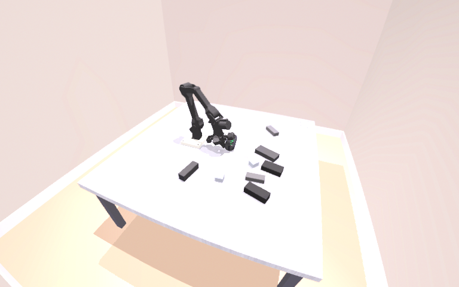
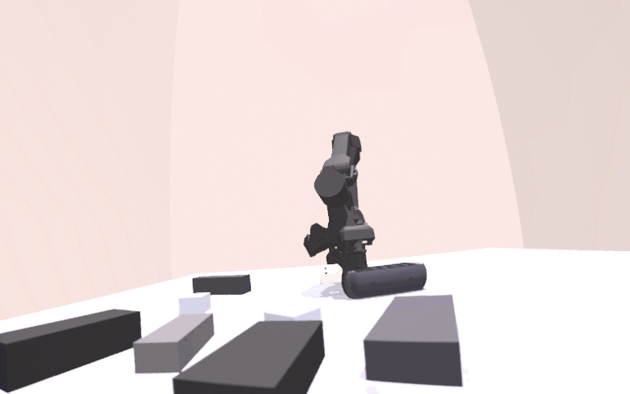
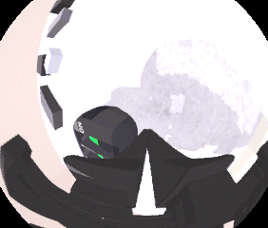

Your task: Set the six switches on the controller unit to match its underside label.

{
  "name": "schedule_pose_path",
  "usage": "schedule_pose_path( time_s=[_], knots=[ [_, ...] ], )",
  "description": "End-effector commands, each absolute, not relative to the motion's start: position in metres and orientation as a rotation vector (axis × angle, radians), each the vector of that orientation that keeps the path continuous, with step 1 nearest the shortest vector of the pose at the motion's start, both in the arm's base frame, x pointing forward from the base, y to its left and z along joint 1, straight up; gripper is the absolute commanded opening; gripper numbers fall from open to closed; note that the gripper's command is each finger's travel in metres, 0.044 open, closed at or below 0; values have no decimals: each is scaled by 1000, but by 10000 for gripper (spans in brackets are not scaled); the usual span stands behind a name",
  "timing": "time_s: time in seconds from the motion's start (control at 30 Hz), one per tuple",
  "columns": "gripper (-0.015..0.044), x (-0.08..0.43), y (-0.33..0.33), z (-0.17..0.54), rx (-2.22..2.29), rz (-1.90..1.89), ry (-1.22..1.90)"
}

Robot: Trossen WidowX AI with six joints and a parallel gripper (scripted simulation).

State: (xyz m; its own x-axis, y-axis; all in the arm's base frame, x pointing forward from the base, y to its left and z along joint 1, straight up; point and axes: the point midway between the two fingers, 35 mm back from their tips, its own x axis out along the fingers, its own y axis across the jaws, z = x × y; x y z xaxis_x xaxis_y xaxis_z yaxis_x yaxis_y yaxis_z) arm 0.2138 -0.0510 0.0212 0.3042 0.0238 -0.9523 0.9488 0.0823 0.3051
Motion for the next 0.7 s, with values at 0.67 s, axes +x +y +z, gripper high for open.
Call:
schedule_pose_path(
  time_s=[0.67],
  knots=[
    [0, 244, -50, 24, 1289, -911, 1017]
  ],
)
